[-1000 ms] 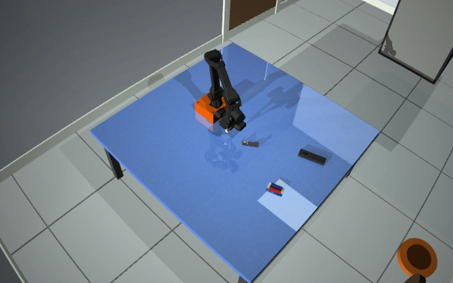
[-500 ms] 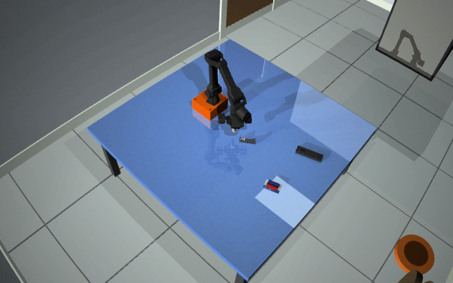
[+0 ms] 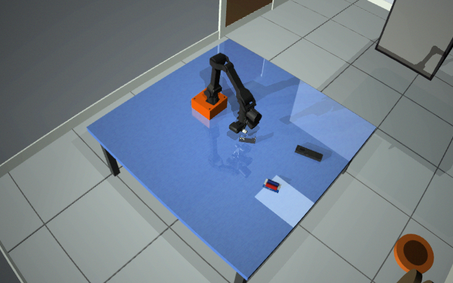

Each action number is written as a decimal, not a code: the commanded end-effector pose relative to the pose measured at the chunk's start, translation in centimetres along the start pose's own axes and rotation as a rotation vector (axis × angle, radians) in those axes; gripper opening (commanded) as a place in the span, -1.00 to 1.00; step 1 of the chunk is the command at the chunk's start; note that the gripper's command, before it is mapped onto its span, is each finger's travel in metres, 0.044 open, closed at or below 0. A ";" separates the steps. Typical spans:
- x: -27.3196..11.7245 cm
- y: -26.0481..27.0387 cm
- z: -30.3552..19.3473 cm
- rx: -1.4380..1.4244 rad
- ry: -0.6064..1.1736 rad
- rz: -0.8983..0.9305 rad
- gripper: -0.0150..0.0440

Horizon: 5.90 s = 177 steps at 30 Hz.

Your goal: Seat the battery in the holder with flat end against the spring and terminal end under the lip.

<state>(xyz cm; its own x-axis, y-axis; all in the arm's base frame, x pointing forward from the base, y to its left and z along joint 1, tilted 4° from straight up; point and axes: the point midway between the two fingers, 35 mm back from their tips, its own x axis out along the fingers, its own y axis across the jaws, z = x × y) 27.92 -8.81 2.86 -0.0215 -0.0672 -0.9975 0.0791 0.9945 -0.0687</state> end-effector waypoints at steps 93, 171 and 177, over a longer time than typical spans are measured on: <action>5.9 -0.1 1.4 -0.539 -0.507 0.149 -0.27; 6.8 0.9 3.2 -0.549 0.009 0.035 -0.27; 6.7 1.1 3.5 -0.549 0.012 0.035 -0.27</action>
<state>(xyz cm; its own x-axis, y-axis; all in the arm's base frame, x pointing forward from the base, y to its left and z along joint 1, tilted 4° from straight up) 31.37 -8.37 -3.90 -0.0251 -0.0284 -0.9993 -0.4550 0.8904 -0.0139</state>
